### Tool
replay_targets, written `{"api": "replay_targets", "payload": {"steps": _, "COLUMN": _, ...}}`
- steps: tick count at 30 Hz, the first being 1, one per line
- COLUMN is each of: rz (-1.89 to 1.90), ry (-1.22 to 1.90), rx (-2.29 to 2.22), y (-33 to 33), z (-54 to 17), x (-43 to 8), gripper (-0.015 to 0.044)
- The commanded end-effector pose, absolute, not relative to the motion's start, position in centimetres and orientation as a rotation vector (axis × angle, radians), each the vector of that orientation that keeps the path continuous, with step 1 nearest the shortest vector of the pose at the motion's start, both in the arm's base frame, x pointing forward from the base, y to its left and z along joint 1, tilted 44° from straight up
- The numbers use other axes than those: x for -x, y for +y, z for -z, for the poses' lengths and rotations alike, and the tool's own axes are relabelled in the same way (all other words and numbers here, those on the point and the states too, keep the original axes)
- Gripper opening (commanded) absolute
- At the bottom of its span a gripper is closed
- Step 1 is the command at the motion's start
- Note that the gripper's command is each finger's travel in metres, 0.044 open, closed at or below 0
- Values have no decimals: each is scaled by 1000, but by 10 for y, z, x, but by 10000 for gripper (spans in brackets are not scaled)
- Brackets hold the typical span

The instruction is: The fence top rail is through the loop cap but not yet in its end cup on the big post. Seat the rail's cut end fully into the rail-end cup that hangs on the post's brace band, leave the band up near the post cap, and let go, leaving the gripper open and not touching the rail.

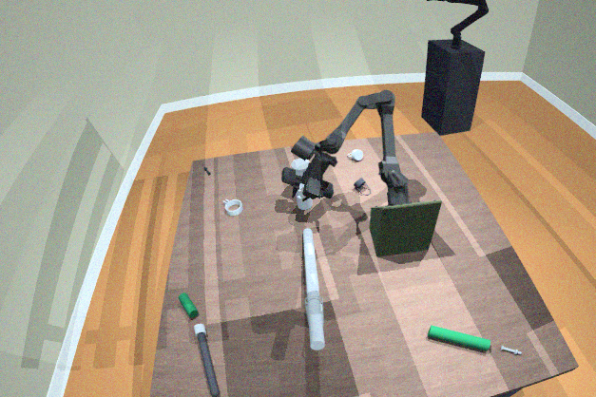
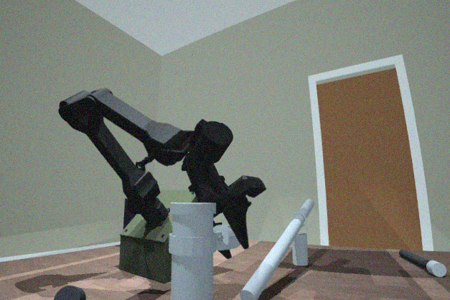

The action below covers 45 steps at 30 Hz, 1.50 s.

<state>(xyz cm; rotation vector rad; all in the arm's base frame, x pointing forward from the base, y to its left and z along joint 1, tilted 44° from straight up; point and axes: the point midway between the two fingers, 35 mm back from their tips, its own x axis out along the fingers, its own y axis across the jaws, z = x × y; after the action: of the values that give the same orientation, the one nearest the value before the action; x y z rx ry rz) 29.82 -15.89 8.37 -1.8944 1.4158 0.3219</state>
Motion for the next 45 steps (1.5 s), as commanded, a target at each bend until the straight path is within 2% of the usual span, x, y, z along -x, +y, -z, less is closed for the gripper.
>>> {"api": "replay_targets", "payload": {"steps": 1, "rz": -369, "ry": 1407, "rx": 1914, "y": -158, "z": -83, "x": -294, "gripper": 0}}
{"api": "replay_targets", "payload": {"steps": 30, "rz": -383, "ry": 1403, "rx": 1922, "y": -158, "z": -83, "x": -293, "gripper": 0}}
{"api": "replay_targets", "payload": {"steps": 45, "rz": -388, "ry": 1402, "rx": 1917, "y": -146, "z": -83, "x": -297, "gripper": 394}}
